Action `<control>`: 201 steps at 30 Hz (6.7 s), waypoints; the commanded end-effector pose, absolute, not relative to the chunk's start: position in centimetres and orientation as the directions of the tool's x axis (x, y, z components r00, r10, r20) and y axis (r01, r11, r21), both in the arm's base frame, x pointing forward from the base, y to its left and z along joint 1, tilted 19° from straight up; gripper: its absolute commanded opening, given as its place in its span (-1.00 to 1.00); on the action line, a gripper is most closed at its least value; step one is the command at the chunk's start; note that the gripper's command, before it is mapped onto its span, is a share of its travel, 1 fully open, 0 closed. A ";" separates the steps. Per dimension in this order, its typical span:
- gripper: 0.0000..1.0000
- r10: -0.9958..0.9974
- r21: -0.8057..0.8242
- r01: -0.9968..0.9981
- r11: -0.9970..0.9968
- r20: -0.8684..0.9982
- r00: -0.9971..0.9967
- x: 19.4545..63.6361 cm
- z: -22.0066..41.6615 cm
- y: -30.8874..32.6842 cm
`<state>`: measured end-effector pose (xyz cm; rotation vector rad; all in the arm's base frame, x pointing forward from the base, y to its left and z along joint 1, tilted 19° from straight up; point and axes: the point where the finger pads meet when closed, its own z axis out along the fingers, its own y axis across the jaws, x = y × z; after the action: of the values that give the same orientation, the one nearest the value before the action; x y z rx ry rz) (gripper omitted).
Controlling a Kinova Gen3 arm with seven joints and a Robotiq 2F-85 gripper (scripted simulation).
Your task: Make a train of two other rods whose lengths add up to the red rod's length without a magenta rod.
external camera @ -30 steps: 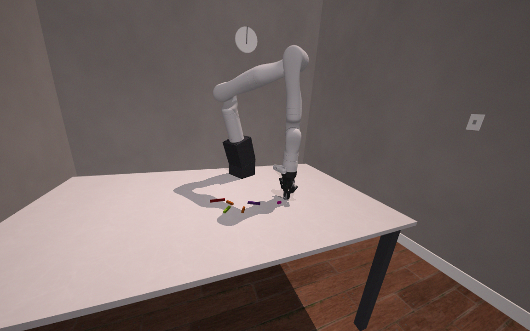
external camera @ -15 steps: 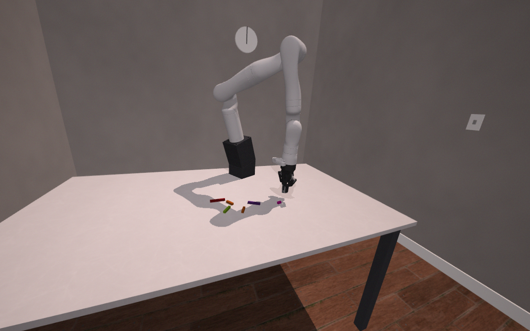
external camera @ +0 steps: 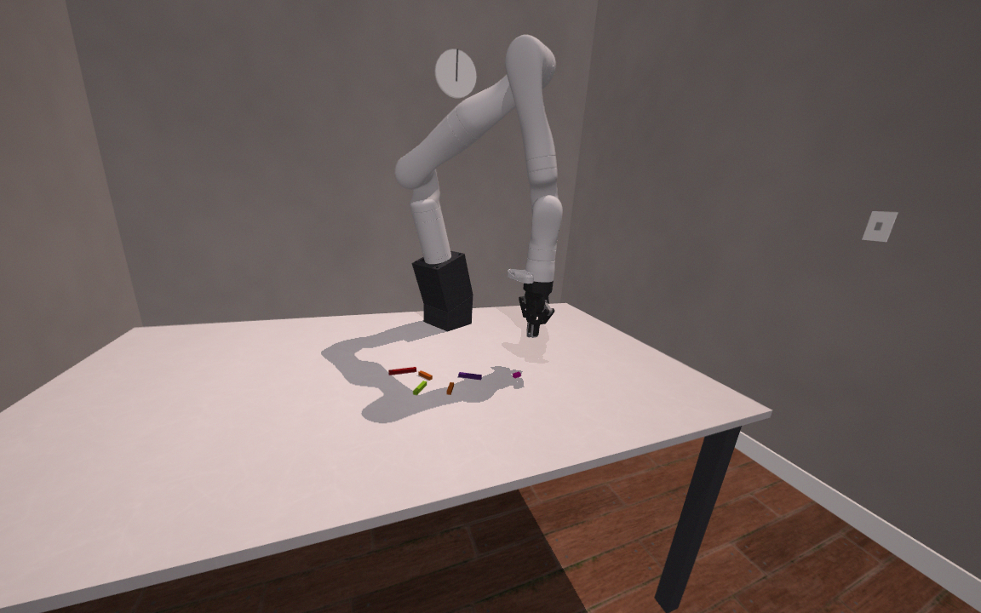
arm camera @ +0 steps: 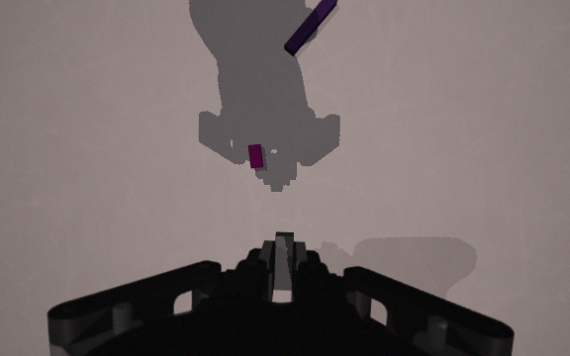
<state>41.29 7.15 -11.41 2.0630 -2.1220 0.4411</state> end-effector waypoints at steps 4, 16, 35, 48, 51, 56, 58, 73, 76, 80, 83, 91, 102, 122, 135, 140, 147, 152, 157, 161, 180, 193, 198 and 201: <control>-0.91 -0.952 -0.113 -0.994 0.011 0.302 -0.044 41.6 -11.0 7.4; -0.91 -0.911 -0.171 -0.942 0.288 0.253 -0.325 39.0 -10.8 4.9; -0.91 -0.557 -0.316 -0.555 0.770 0.091 -0.825 35.0 -8.7 -1.3; -0.91 -0.558 -0.315 -0.555 0.770 0.090 -0.825 35.0 -8.8 -1.3; -0.91 -0.558 -0.310 -0.556 0.771 0.089 -0.825 35.1 -9.1 -1.5; -0.91 -0.558 -0.310 -0.556 0.772 0.089 -0.825 35.1 -9.8 -1.7; -0.91 -0.558 -0.310 -0.556 0.772 0.089 -0.825 35.2 -10.4 -1.9; -0.91 -0.558 -0.310 -0.556 0.772 0.089 -0.825 35.6 -15.7 -3.5; -0.91 -0.558 -0.310 -0.556 0.772 0.089 -0.825 35.7 -16.5 -3.8; -0.91 -0.558 -0.310 -0.556 0.772 0.089 -0.825 35.7 -17.1 -4.0; -0.91 -0.558 -0.310 -0.556 0.772 0.089 -0.825 35.7 -17.2 -4.0; -0.91 -0.558 -0.310 -0.556 0.772 0.089 -0.825 35.7 -17.2 -4.0; -0.91 -0.558 -0.310 -0.556 0.772 0.089 -0.825 35.7 -17.2 -4.0; -0.91 -0.558 -0.310 -0.556 0.772 0.089 -0.825 35.7 -17.2 -4.0; -0.91 -0.559 -0.310 -0.556 0.771 0.089 -0.825 35.7 -17.2 -4.0; -0.91 -0.559 -0.310 -0.556 0.771 0.089 -0.825 35.7 -17.2 -4.0; -0.91 -0.559 -0.310 -0.556 0.771 0.089 -0.825 35.7 -17.2 -4.0; -0.91 -0.559 -0.310 -0.556 0.771 0.089 -0.825 35.7 -17.2 -4.0; -0.91 -0.559 -0.310 -0.556 0.771 0.089 -0.825 35.7 -17.2 -4.0; -0.91 -0.559 -0.310 -0.556 0.771 0.089 -0.825 35.7 -17.3 -4.0; -0.91 -0.559 -0.310 -0.556 0.771 0.089 -0.825 35.8 -18.4 -4.3; -0.91 -0.559 -0.310 -0.556 0.771 0.089 -0.825 35.9 -18.4 -4.3; -0.91 -0.559 -0.310 -0.556 0.771 0.089 -0.825 35.9 -18.4 -4.3; -0.91 -0.559 -0.310 -0.556 0.771 0.089 -0.825 35.9 -18.4 -4.3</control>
<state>35.80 -4.37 -18.43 0.9321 -2.9630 0.5143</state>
